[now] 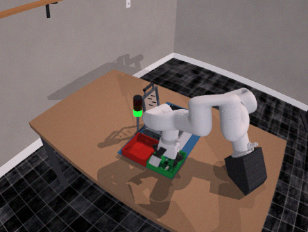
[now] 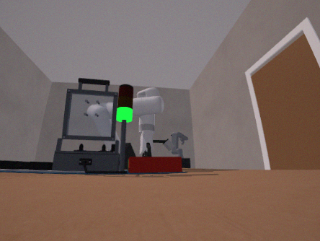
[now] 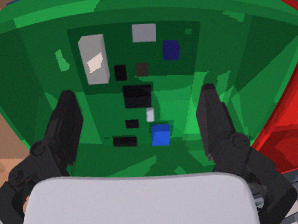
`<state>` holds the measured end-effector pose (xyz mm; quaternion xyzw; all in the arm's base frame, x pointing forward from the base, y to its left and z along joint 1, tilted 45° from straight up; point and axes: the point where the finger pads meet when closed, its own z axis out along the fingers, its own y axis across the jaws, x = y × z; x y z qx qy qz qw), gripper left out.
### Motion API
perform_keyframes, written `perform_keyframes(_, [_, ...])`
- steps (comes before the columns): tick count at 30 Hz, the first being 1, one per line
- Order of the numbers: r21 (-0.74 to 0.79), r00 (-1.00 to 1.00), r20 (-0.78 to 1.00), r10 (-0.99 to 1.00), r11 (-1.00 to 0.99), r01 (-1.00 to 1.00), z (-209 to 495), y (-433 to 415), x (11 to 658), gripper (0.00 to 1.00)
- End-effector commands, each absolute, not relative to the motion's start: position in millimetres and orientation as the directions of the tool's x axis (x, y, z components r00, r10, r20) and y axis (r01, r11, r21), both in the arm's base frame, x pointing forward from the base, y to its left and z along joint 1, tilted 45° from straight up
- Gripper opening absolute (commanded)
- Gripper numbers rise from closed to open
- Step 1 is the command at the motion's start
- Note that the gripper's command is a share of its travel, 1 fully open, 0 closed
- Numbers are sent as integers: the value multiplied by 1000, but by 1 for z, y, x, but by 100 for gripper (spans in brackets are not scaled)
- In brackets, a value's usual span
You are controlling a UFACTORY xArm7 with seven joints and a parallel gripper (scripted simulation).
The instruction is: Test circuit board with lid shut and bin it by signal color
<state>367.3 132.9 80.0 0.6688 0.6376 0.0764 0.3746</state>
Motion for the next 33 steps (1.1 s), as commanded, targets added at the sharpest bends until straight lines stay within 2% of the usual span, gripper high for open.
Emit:
perform_keyframes(1, [600,174,-374,911,94,795,81,134,367,100])
perform_keyframes(33, [600,174,-374,911,94,795,100,145,352,100])
